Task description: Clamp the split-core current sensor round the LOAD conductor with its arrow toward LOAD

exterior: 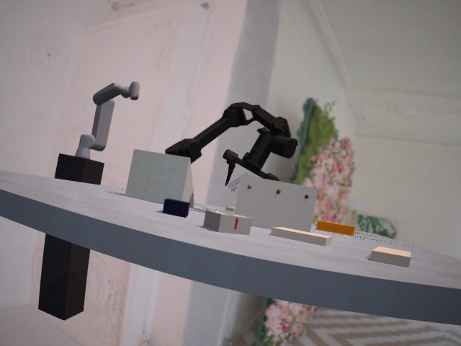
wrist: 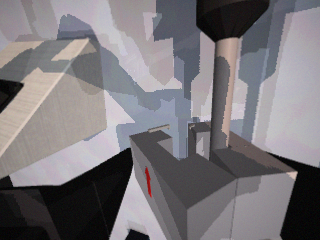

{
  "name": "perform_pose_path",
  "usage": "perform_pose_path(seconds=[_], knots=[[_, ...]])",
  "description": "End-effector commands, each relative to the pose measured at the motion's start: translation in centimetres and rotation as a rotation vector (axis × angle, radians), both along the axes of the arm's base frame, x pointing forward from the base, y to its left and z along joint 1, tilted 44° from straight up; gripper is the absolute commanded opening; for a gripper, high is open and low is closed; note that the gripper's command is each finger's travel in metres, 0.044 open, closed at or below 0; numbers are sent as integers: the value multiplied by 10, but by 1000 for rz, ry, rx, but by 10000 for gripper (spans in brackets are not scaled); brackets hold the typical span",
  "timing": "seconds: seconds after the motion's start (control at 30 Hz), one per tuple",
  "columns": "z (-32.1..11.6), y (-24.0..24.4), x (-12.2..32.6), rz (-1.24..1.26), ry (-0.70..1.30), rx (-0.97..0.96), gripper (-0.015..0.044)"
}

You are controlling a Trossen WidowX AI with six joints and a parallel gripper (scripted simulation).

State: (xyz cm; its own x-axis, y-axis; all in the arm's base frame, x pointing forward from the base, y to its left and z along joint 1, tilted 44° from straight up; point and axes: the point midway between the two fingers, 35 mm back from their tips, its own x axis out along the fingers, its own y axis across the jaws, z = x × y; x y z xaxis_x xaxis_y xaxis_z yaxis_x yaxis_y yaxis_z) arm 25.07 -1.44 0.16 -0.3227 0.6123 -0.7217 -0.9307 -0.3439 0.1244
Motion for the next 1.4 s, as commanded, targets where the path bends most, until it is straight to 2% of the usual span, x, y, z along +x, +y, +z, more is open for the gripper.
perform_pose_path(seconds=[0.0, 0.67, 1.13, 1.17, 1.37], knots=[[1, -2, -4, 4, 20, -4, 0], [1, -2, -4, 4, 20, -4, 0], [10, -10, 0, -238, -208, 43, 0], [9, -5, 12, -175, -195, 39, 0], [9, -5, 12, -175, -195, 39, 0]])
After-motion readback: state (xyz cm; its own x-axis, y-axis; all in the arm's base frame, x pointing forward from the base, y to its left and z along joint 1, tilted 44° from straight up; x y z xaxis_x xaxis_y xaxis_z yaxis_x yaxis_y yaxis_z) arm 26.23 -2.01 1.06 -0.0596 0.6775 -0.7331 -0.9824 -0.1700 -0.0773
